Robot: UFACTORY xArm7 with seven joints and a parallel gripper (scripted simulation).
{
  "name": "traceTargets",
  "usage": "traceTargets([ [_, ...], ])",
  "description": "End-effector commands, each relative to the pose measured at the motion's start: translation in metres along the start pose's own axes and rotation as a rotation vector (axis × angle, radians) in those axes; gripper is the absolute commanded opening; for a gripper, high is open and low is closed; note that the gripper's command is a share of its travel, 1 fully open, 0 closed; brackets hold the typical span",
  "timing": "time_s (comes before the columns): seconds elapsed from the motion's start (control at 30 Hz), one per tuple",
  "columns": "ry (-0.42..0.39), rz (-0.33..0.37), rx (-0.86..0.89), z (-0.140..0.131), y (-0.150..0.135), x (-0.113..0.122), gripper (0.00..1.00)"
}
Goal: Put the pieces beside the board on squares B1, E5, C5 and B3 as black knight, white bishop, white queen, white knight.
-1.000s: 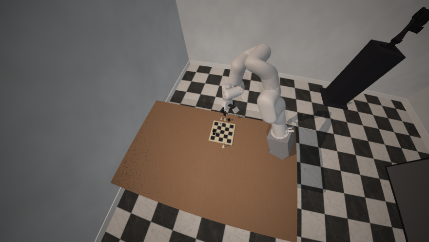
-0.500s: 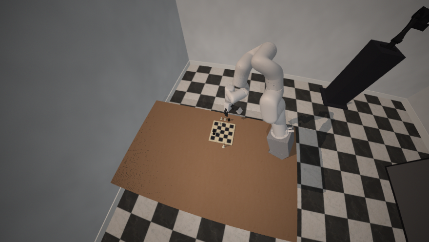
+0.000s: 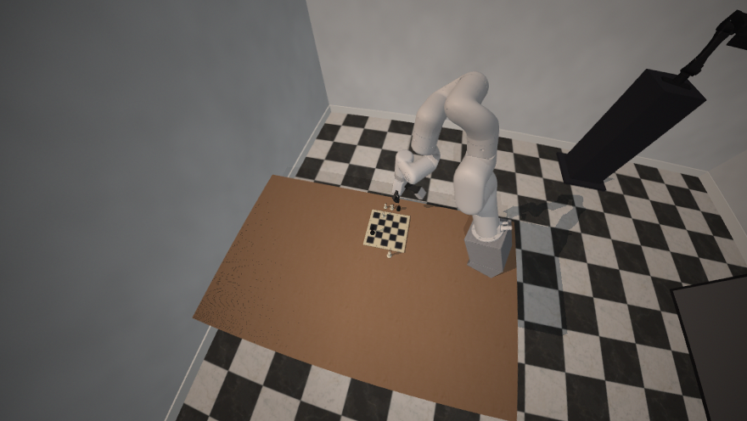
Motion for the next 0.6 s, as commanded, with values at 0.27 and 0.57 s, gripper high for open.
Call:
traceTargets([
  [0.27,-0.003,0.001,0.0,-0.001,0.0,0.001,1.0],
  [0.57,-0.007,-0.005,0.002,-0.005,0.002,-0.012,1.0],
])
Point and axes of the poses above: the point where the finger pads meet when closed, its own x axis back along the fingers, its own y axis across the jaws, z = x × y, the point moved 1 cm from there along x, back along the fingers, and after that the axes turned 10 degrees about -x, right-handed, at the moved point
